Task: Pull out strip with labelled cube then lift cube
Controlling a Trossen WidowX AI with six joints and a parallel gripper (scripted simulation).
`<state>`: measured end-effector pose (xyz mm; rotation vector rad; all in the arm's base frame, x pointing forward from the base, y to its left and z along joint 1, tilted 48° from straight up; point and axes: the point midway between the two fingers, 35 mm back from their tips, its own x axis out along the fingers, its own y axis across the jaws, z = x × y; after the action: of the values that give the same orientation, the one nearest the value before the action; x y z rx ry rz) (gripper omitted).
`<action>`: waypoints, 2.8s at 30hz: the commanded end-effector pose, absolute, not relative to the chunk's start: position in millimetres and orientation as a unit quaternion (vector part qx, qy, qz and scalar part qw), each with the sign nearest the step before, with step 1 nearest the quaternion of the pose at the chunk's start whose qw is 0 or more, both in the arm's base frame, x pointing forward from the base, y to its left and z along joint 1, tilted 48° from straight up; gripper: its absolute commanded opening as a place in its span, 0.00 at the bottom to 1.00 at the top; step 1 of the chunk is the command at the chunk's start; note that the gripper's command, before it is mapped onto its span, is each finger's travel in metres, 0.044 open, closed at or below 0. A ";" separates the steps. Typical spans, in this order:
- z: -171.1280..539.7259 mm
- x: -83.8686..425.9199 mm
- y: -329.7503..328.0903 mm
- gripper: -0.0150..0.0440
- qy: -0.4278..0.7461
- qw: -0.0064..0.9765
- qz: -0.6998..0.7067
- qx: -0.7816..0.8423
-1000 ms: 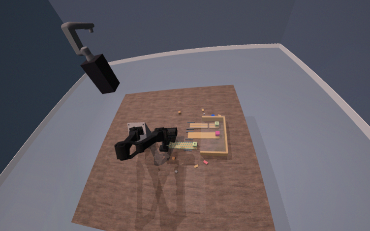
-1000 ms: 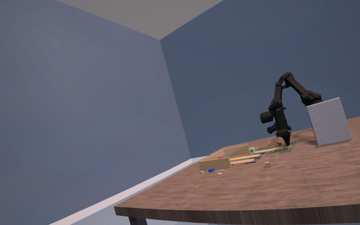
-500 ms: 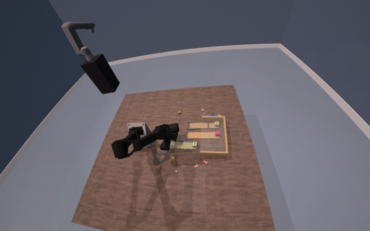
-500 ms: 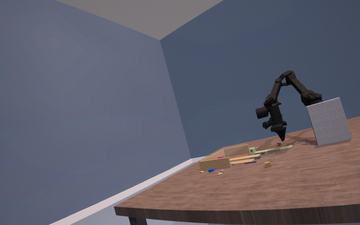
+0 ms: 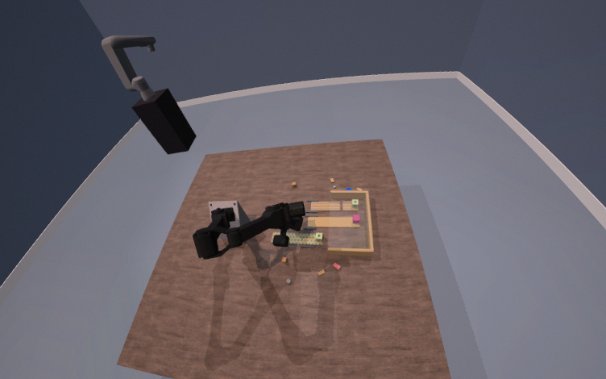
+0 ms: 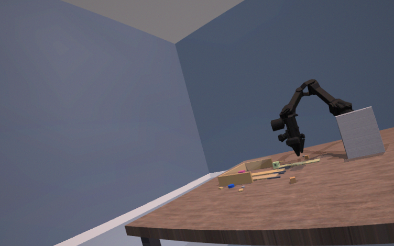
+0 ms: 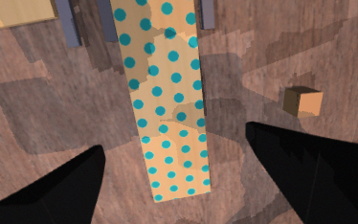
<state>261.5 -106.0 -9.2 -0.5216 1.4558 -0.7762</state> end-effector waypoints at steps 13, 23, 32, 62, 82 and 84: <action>-2.4 317.0 -107.1 1.00 0.640 0.649 -0.341 -0.229; 2.1 350.3 -108.0 1.00 0.640 0.650 -0.341 -0.229; 6.1 380.1 -109.1 1.00 0.639 0.650 -0.341 -0.228; -12.0 404.6 -133.9 0.68 0.639 0.651 -0.341 -0.228; -27.1 402.3 -151.7 0.68 0.639 0.650 -0.342 -0.229; -25.2 403.8 -150.6 0.59 0.637 0.653 -0.343 -0.225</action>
<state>403.6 -150.7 -25.6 -0.5120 1.4467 -0.7781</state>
